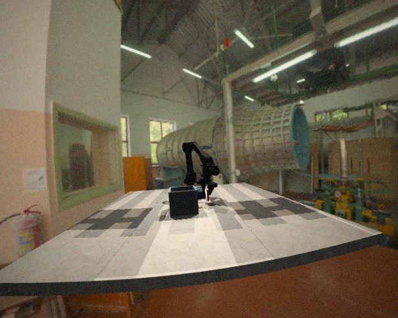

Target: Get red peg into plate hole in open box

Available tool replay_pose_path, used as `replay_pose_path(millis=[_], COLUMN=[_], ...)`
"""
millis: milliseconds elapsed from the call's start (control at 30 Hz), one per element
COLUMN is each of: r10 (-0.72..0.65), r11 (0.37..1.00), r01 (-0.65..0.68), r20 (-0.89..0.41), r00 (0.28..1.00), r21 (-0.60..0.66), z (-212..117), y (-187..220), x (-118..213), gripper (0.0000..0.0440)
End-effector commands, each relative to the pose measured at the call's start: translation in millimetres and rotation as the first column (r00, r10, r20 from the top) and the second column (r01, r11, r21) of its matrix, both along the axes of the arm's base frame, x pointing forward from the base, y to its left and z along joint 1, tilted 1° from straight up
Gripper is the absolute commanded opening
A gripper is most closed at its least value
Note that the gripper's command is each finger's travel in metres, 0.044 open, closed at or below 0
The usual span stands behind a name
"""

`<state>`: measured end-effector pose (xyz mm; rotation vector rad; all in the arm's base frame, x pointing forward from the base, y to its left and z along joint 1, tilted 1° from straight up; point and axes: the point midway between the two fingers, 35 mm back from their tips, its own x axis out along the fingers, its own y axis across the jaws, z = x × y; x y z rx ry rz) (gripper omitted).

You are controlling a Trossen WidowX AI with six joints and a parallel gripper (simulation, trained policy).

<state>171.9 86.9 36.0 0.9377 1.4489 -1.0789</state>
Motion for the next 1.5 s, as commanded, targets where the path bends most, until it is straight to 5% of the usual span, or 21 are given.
replay_pose_path(millis=[0, 400, 1467], r10=[-0.009, 0.022, -0.034], r11=[1.000, 0.999, 0.987], r01=[0.009, -0.023, -0.023], r20=[0.004, 0.023, 0.346], r00=[1.000, 0.999, 0.938], r21=[0.009, 0.048, 0.161], z=[-6.6, -20.3, 97.9], y=[1.2, 8.2, -10.1], x=[0.7, 11.1, 60.6], gripper=[0.0324, 0.0030, 0.0000])
